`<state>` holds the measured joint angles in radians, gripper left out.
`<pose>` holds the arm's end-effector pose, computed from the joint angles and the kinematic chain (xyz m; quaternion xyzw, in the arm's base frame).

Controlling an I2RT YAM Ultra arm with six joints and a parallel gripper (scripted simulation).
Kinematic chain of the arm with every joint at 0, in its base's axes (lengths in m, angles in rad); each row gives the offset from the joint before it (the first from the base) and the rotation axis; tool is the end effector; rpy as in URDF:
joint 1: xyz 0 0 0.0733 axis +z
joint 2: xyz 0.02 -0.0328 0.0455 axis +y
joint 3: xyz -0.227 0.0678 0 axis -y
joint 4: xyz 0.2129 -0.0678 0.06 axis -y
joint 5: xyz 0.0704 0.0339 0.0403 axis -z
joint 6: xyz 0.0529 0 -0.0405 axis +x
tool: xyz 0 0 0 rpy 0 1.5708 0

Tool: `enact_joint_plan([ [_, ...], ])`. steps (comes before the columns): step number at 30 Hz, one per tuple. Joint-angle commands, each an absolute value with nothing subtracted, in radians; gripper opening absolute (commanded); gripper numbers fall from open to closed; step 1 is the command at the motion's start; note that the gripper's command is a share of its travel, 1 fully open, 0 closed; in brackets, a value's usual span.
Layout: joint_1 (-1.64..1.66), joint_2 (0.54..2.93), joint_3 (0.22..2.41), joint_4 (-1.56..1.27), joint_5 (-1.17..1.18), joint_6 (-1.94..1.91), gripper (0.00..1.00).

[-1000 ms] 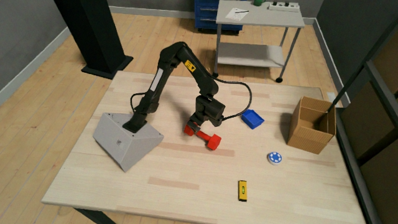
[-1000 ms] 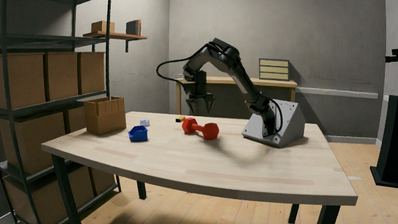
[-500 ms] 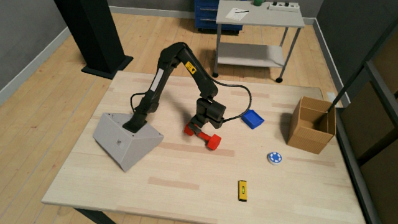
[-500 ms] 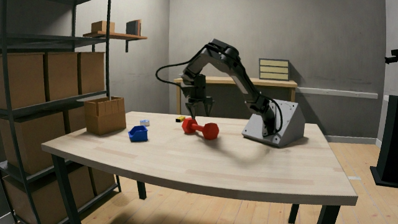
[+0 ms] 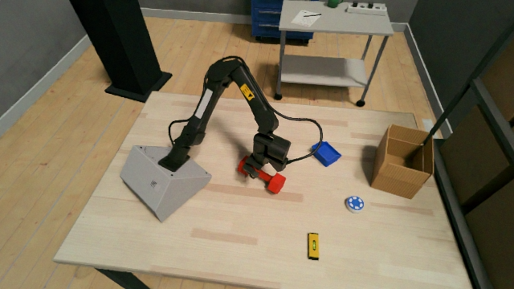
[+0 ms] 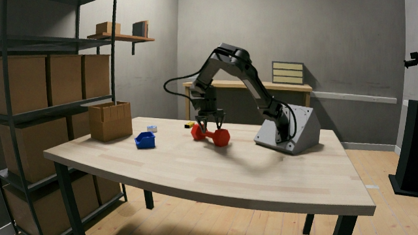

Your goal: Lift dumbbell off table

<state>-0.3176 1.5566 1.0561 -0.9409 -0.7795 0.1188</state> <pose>0.2457 -0.0405 0.1891 0.1758 0.9065 0.3714 0.0971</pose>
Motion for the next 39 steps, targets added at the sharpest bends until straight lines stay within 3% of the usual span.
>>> enact_joint_plan([
  [1,-0.309,1.548,1.03,-0.862,-0.765,0.167,1.0],
  [39,-0.267,1.584,0.983,-0.73,-0.75,0.249,1.0],
])
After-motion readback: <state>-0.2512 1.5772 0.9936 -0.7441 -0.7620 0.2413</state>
